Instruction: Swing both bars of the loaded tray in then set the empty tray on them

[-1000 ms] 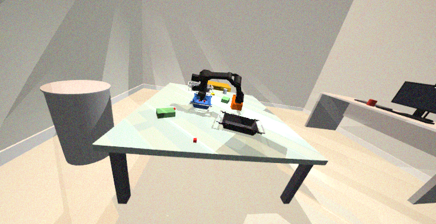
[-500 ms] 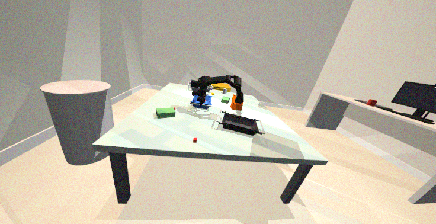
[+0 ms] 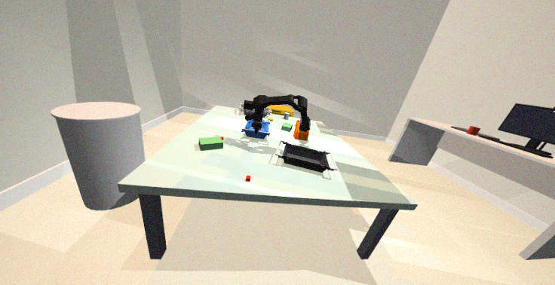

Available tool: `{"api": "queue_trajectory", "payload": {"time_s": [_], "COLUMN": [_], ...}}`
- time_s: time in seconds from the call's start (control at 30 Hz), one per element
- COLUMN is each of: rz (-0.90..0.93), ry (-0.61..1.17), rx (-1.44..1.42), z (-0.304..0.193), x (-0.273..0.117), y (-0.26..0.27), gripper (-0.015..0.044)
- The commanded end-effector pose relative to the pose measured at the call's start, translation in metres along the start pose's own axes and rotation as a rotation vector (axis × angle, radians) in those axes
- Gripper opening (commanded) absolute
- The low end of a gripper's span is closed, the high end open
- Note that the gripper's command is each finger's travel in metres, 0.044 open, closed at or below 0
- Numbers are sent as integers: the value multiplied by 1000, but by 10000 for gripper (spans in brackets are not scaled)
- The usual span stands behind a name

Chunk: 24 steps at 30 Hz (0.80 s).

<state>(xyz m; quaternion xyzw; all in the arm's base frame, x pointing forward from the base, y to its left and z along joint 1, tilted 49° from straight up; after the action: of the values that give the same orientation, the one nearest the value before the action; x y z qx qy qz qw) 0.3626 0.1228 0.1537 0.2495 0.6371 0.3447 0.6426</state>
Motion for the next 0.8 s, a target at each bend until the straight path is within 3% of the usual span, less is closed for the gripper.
{"api": "queue_trajectory", "payload": {"time_s": [0.0,0.77], "rz": [-9,-11], "ry": [-2,-2], "rx": [5,6], "z": [0,-3], "x": [-9,-1], "y": [-14,-66], "gripper": [90,90]}}
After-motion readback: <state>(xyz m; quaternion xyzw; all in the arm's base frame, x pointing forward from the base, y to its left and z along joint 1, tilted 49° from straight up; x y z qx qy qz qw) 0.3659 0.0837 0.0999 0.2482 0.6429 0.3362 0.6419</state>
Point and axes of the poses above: the point midway between the two fingers, 35 mm back from their tips, its own x axis out along the fingers, its own y axis across the jaws, z = x × y, the point moved 3 cm from there along -x, back along the fingers, and after that the axes turned 4 degrees about -x, right-handed, at the moved point
